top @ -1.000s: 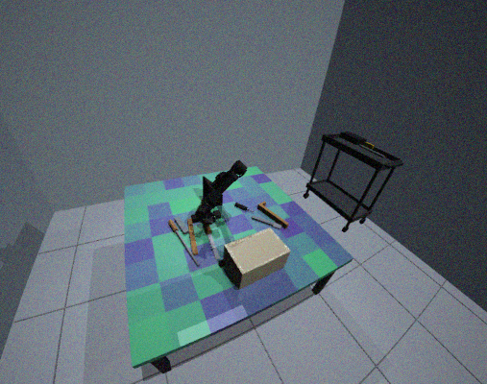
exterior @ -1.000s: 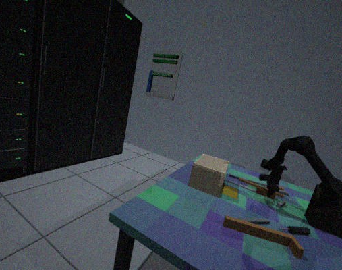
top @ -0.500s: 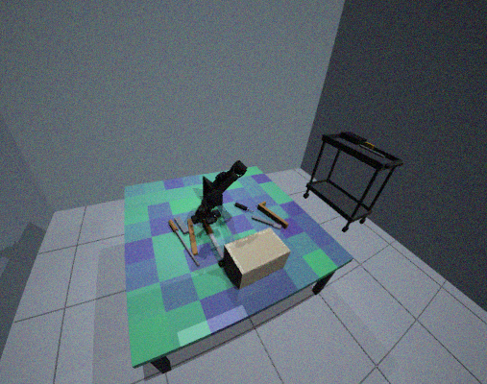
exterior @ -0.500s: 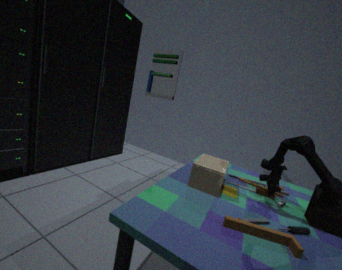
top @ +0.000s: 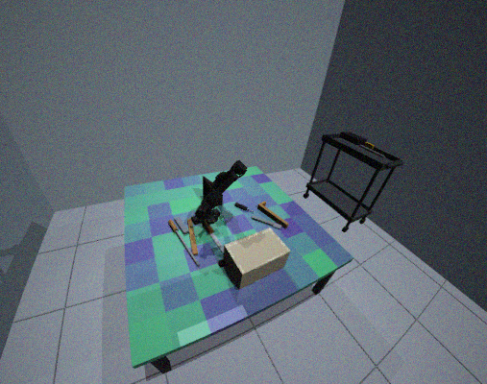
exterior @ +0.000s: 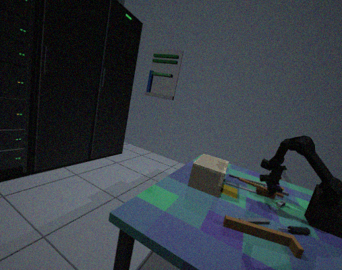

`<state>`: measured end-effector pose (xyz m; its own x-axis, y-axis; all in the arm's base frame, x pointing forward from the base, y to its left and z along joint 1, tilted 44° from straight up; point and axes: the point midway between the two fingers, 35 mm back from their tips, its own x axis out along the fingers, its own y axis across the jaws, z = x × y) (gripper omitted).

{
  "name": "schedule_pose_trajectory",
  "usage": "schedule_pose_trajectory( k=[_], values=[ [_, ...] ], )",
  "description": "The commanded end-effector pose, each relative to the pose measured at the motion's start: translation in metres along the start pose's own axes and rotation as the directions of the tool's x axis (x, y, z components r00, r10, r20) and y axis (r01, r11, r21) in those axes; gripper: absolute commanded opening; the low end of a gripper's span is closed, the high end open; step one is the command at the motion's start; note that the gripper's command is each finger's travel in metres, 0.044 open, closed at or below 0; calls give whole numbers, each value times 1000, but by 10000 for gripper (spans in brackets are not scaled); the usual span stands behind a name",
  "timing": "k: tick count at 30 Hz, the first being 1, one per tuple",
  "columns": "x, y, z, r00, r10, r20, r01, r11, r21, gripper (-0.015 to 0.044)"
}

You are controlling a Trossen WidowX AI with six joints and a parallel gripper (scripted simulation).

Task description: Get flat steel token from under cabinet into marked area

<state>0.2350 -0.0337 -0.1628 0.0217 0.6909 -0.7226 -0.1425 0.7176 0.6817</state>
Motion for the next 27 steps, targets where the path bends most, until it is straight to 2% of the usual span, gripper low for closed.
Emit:
schedule_pose_trajectory(
  k=[1, 4, 5, 8, 11, 26, 27],
  values=[
    [0, 0, 0, 1000, 0, 0, 0, 1000, 5, 105],
    [0, 0, 0, 1000, 0, 0, 0, 1000, 5, 184],
    [0, 0, 0, 1000, 0, 0, 0, 1000, 5, 200],
    [0, 0, 0, 1000, 0, 0, 0, 1000, 0, 200],
    [0, 0, 0, 1000, 0, 3, 0, 1000, 1, 270],
    [5, 0, -1, 1000, 1, 3, -1, 1000, 3, 270],
    [3, 0, -1, 1000, -3, 0, 3, 1000, -4, 244]
  ],
)
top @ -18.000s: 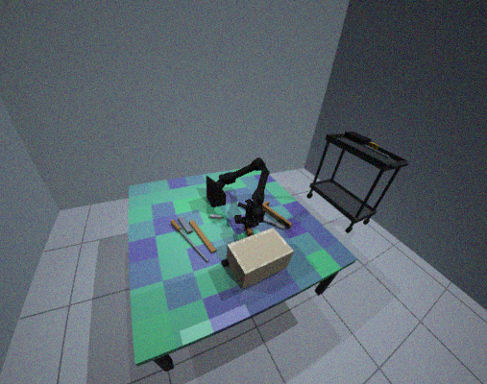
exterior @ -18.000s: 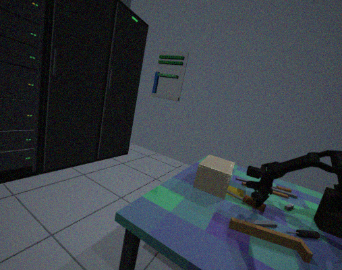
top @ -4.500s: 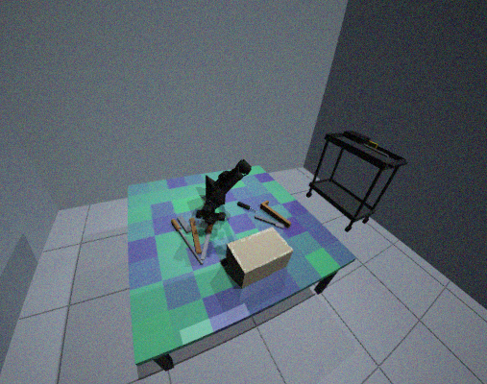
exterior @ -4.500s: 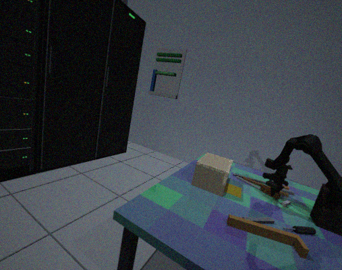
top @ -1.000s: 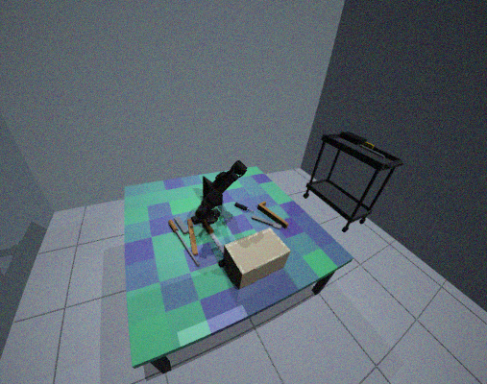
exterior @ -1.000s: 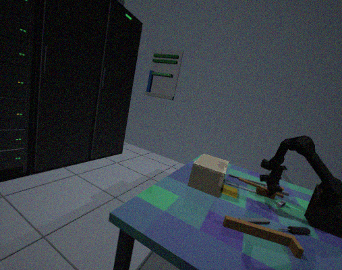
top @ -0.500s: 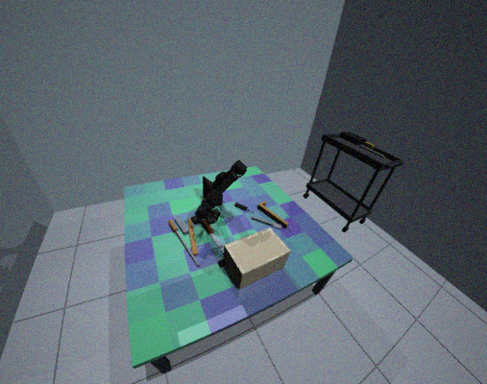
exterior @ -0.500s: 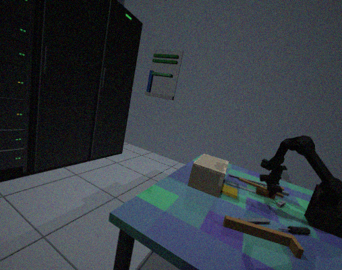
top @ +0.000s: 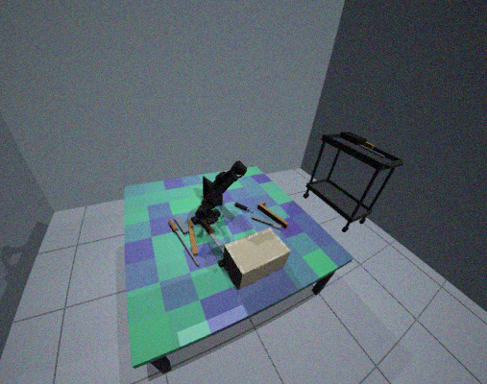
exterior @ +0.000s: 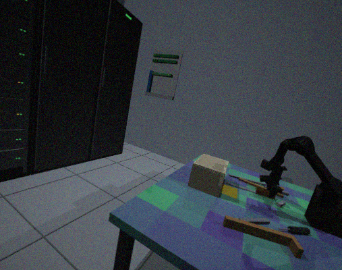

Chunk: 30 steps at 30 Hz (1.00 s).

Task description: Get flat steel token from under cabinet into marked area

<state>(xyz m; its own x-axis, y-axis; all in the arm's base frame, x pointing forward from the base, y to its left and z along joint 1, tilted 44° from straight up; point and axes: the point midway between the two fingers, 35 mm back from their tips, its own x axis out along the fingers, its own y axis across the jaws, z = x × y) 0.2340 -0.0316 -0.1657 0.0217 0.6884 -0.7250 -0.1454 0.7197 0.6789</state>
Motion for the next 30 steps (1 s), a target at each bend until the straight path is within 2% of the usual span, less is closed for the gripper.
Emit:
schedule_pose_trajectory(
  k=[1, 3, 12, 16, 30],
  values=[
    [0, 0, 0, 1000, 0, 1, 0, 1000, -1, 217],
    [0, 0, 0, 1000, 0, 1, 0, 1000, -1, 165],
    [0, 0, 0, 1000, 0, 1, 0, 1000, -1, 105],
    [0, 0, 0, 1000, 0, 1, 0, 1000, -1, 0],
    [-1, 1, 17, 1000, 3, 3, -2, 999, -37, 0]
  ],
)
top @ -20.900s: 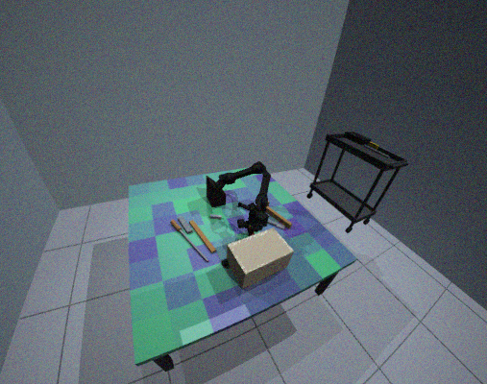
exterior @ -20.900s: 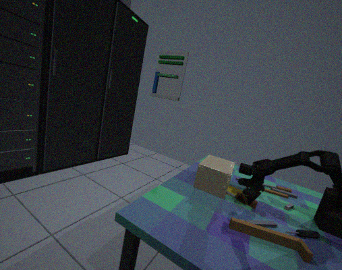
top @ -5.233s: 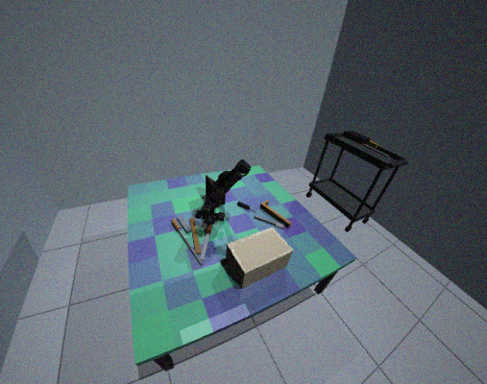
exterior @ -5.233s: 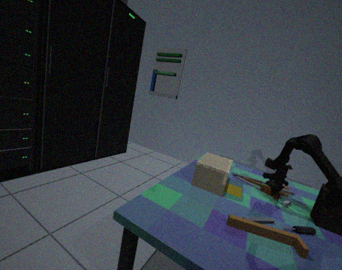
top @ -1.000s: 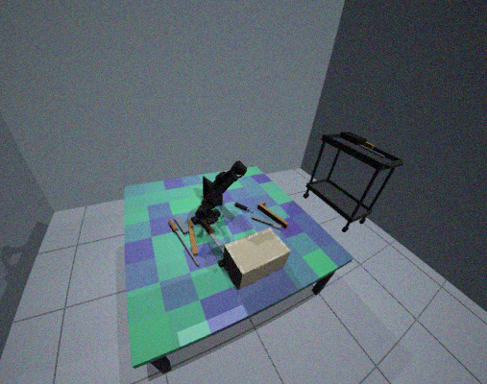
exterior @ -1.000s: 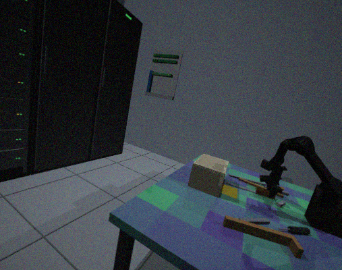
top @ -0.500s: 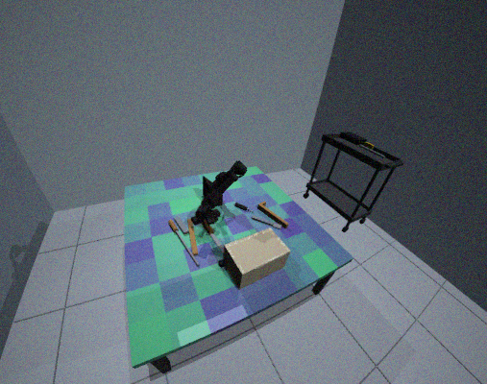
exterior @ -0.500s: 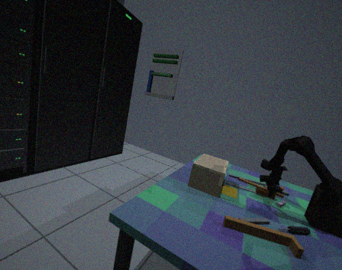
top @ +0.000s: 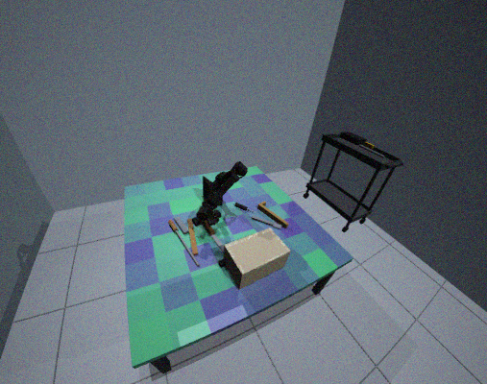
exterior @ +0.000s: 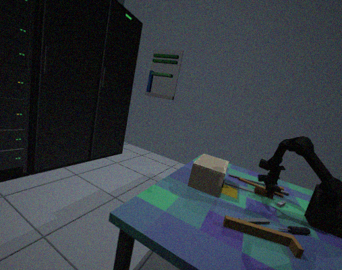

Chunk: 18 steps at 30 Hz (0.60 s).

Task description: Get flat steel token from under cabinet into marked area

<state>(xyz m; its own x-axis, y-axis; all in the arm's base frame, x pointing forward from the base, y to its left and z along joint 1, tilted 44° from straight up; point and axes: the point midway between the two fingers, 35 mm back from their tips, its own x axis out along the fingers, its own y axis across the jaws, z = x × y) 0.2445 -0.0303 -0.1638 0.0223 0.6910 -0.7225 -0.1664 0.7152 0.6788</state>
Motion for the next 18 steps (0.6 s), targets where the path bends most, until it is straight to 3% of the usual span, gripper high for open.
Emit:
schedule_pose_trajectory(
  k=[1, 18],
  values=[
    [0, 0, 8, 1000, -1, 2, 1, 1000, -18, 0],
    [0, 1, 35, 1000, 1, 4, -1, 999, -33, 0]
  ],
)
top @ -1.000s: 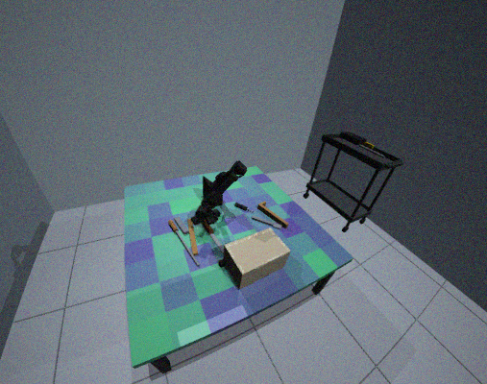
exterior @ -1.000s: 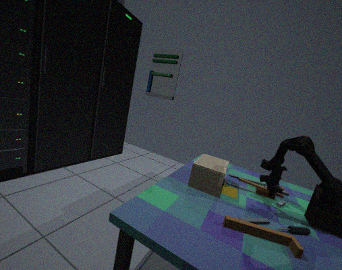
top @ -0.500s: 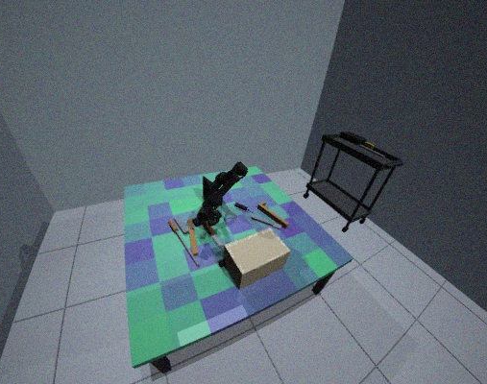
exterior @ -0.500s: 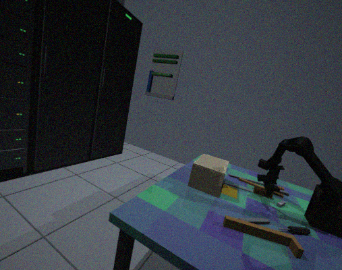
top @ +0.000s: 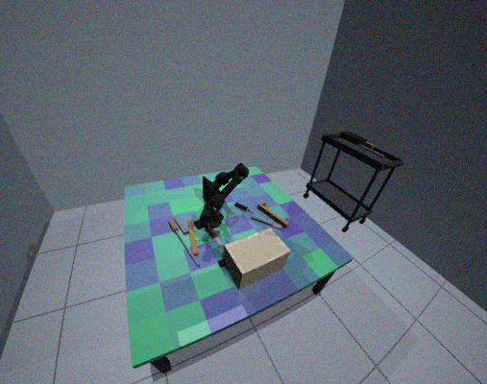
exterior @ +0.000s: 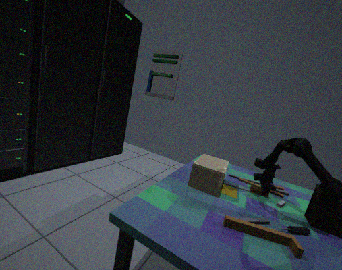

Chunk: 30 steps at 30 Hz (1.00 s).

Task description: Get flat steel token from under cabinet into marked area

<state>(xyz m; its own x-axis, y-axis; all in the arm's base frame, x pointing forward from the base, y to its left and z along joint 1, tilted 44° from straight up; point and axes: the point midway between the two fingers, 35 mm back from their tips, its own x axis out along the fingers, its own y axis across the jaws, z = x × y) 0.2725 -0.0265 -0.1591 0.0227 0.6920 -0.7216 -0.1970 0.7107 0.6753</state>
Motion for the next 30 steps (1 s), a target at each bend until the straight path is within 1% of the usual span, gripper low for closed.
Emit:
schedule_pose_trajectory(
  k=[1, 30],
  values=[
    [0, 0, 8, 1000, -1, 3, 1, 1000, -3, 0],
    [0, 0, 48, 1000, 0, 5, 0, 1000, -7, 0]
  ],
)
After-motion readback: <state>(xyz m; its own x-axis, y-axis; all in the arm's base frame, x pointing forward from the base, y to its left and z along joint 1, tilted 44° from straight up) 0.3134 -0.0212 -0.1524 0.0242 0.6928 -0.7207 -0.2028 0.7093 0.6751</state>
